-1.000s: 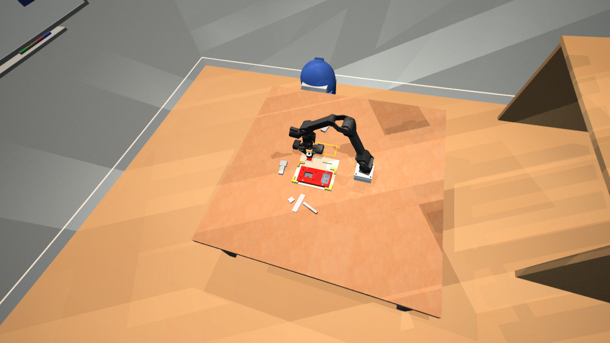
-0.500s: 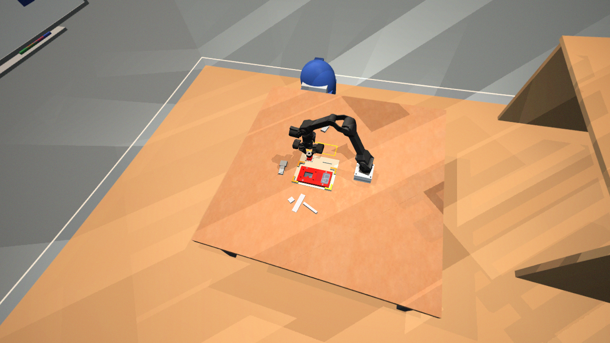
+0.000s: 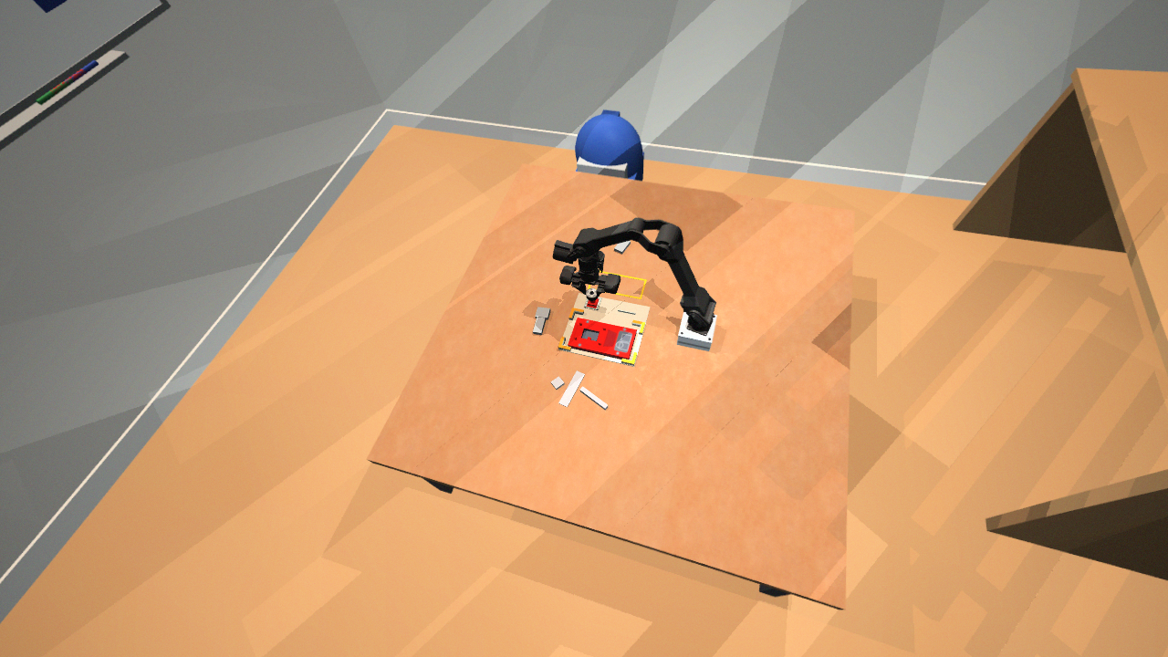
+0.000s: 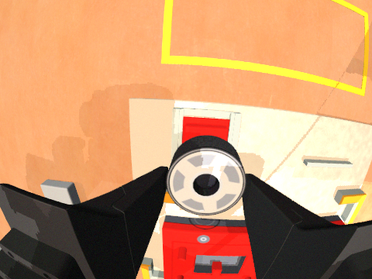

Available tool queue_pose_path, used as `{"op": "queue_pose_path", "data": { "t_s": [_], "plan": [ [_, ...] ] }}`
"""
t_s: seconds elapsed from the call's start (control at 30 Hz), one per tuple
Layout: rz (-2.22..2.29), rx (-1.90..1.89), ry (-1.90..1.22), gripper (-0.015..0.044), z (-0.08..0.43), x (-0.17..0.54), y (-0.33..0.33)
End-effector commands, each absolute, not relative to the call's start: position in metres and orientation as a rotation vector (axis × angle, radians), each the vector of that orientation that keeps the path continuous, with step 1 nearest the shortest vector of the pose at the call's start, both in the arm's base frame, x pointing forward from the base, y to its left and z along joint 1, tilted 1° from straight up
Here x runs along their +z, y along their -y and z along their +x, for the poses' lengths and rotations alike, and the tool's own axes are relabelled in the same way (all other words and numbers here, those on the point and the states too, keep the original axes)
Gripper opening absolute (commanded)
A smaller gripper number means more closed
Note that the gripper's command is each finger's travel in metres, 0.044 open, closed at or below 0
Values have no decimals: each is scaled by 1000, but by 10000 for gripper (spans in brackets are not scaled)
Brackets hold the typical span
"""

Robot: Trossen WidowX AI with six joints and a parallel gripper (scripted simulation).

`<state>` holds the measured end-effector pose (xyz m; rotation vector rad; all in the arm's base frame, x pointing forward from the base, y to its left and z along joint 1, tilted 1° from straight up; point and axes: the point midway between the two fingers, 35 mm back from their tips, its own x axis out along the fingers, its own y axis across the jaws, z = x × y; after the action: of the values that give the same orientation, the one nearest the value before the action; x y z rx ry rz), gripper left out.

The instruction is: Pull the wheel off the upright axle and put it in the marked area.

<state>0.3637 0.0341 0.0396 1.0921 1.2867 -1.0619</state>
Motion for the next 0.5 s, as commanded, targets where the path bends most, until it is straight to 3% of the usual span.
{"op": "queue_pose_path", "data": {
  "t_s": [0.0,0.47],
  "plan": [
    [1092,-1056,-1279,0,365,45,-34],
    [1091,-1056,-1279,0,364,50,-34]
  ]
}}
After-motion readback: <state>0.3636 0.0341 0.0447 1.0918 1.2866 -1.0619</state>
